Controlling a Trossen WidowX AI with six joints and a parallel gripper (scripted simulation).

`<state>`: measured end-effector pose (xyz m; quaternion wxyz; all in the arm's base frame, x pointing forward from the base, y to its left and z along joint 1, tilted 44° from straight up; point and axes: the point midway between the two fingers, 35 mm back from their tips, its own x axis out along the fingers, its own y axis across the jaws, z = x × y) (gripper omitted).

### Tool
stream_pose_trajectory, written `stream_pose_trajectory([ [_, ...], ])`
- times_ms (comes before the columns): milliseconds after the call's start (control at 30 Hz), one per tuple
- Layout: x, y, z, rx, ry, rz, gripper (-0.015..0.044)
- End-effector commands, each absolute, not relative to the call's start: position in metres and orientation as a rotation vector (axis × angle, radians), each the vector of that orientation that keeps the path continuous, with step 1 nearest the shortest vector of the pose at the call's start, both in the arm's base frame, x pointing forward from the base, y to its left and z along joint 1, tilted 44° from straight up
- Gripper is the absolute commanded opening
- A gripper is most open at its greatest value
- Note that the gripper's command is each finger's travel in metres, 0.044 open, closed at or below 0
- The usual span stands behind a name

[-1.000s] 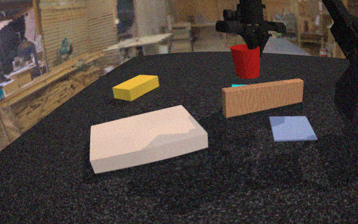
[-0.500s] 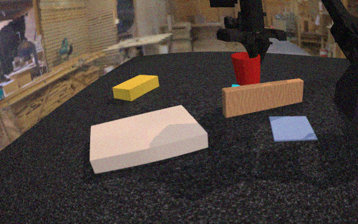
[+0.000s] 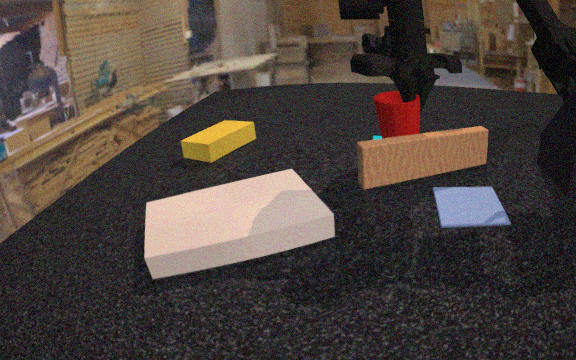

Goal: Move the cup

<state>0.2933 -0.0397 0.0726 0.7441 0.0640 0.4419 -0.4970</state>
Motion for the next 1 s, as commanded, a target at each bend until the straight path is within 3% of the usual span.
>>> stream_pose_trajectory([
  [0, 0.293, -0.04, 0.073, 0.141, 0.967, -1.089, 0.0],
  [200, 0.293, -0.04, 0.073, 0.141, 0.967, -1.089, 0.0],
  [367, 0.293, -0.04, 0.073, 0.141, 0.967, -1.089, 0.0128],
  [967, 0.293, -0.028, 0.083, 0.14, 0.97, -1.088, 0.0128],
])
